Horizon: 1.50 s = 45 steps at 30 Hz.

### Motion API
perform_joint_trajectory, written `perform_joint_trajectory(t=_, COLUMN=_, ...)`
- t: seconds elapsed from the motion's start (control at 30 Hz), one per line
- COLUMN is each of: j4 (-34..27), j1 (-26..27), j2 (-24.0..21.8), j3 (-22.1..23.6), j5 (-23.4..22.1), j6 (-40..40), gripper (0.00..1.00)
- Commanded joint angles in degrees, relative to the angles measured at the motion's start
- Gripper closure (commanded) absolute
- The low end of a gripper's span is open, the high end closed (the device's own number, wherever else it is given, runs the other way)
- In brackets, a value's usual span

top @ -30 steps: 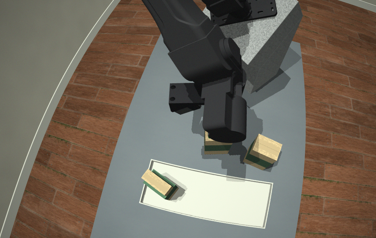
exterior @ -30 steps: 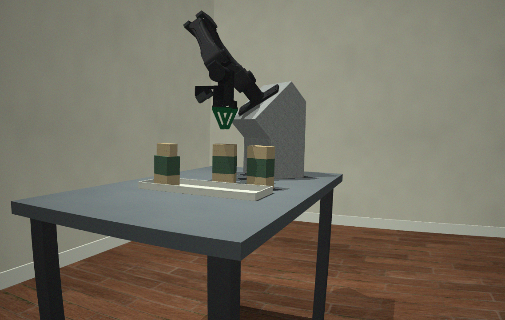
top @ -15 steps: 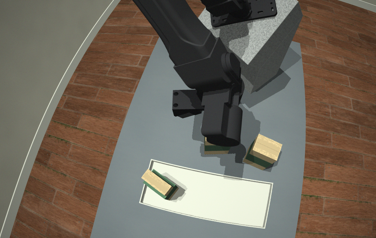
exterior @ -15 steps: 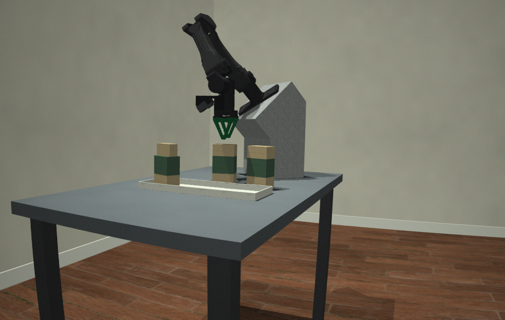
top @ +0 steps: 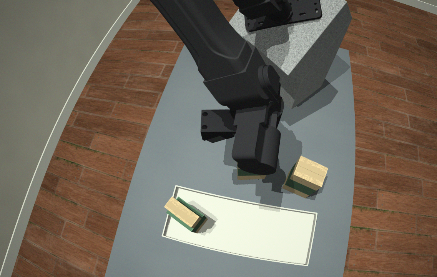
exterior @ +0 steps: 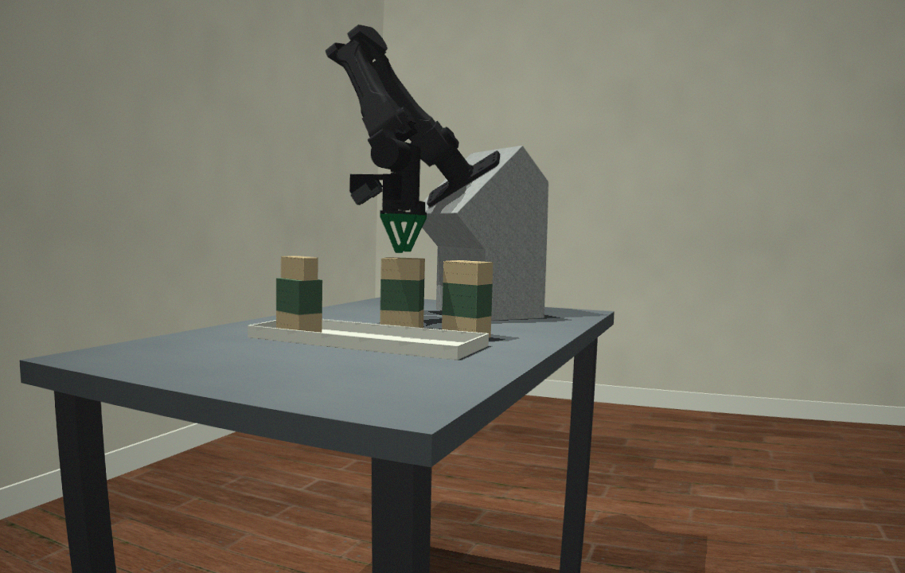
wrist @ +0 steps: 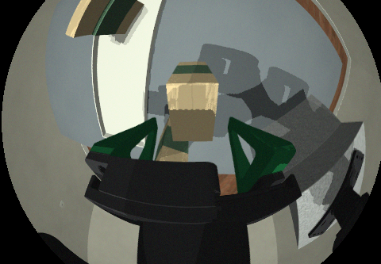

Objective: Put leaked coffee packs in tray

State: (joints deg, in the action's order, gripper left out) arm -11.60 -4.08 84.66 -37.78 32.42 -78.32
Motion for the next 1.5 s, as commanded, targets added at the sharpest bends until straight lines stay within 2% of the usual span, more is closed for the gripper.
perform_joint_trajectory(t=0.0, j4=0.0, j1=-0.6, j2=-0.4, j3=0.1, j5=0.2, j6=0.3, gripper=0.21)
perform_joint_trajectory(t=1.47, j4=0.8, j1=-0.7, j2=0.8, j3=0.1, j5=0.2, j6=0.2, gripper=0.21)
